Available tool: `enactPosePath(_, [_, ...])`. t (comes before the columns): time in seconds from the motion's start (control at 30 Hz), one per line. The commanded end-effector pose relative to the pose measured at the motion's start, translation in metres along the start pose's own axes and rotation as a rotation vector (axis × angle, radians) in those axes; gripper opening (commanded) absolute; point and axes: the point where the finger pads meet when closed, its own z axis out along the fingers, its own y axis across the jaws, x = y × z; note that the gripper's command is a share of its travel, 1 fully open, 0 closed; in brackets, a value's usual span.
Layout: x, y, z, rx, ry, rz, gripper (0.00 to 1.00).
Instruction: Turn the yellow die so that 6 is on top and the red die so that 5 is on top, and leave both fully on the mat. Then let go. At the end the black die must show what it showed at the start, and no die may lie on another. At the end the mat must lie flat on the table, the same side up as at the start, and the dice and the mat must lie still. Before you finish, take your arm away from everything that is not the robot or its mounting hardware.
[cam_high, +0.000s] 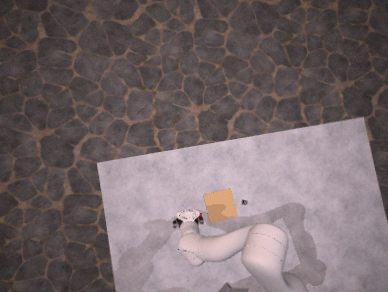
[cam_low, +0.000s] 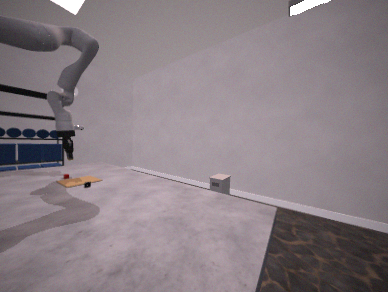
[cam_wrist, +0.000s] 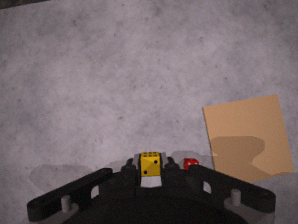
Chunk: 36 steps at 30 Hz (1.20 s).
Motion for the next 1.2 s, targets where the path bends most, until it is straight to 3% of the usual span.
enactPosePath(0.0, [-0.0051, -0.0038, -0.0035, 0.003, 0.007, -0.02, 0.15])
enactPosePath(0.5, [-0.0087, -0.0018, -0.0011, -0.004, 0.179, -0.019, 0.15])
enactPosePath(0.57, [-0.0087, -0.0018, -0.0011, -0.004, 0.179, -0.019, 0.15])
enactPosePath(0.8, [-0.0098, -0.0031, -0.001, 0.004, 0.278, -0.019, 0.15])
enactPosePath(1.07, [-0.0118, -0.0022, 0.0005, 0.003, 0.459, -0.018, 0.15])
enactPosePath(1.13, [-0.0118, -0.0022, 0.0005, 0.003, 0.459, -0.018, 0.15])
enactPosePath(1.17, [-0.0122, -0.002, 0.0008, 0.003, 0.487, -0.017, 0.15])
